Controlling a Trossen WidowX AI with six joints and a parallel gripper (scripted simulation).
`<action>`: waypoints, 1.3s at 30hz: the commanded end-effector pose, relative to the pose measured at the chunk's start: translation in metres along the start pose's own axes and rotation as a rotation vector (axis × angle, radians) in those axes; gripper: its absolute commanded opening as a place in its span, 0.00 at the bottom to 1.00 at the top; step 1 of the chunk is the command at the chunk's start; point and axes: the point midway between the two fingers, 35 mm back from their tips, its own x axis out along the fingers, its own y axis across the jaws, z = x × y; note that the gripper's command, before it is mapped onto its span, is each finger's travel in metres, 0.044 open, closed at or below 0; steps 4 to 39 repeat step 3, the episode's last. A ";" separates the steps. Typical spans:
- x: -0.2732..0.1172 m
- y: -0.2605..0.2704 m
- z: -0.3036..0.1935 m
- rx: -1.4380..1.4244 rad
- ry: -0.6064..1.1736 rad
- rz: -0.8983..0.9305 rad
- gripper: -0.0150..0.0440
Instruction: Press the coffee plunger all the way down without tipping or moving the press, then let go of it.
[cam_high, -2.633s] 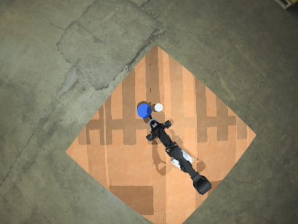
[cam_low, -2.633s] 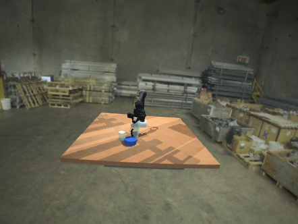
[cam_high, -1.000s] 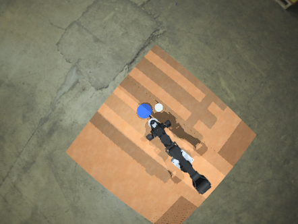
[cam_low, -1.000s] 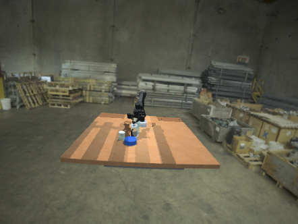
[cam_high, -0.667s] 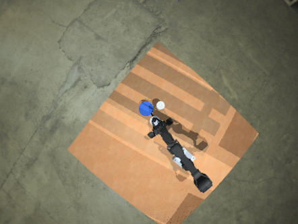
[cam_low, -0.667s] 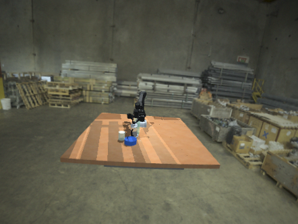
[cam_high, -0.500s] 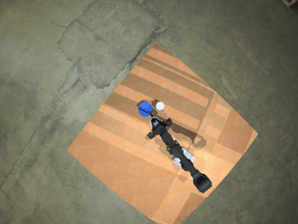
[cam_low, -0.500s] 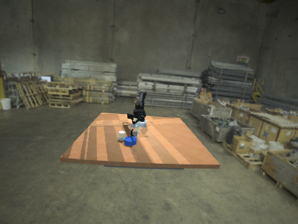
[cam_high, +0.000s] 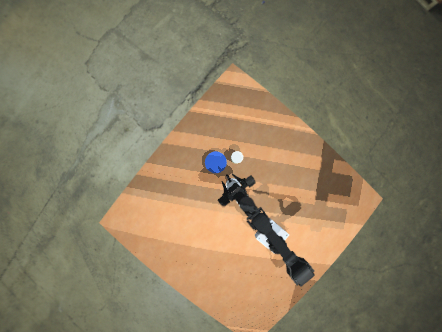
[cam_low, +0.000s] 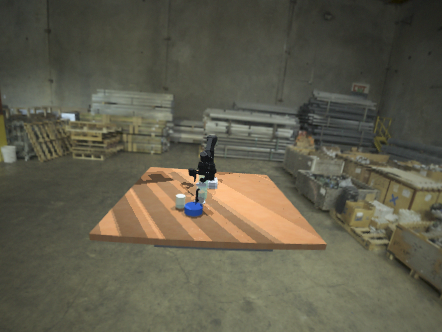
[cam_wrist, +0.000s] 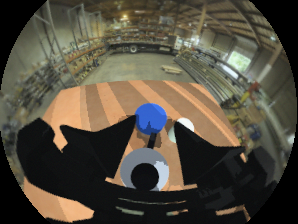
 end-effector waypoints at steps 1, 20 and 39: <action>0.000 0.000 -0.001 0.000 0.003 -0.001 0.86; 0.000 0.000 -0.001 0.000 0.003 -0.001 0.95; 0.000 0.000 -0.001 0.000 0.003 -0.001 0.95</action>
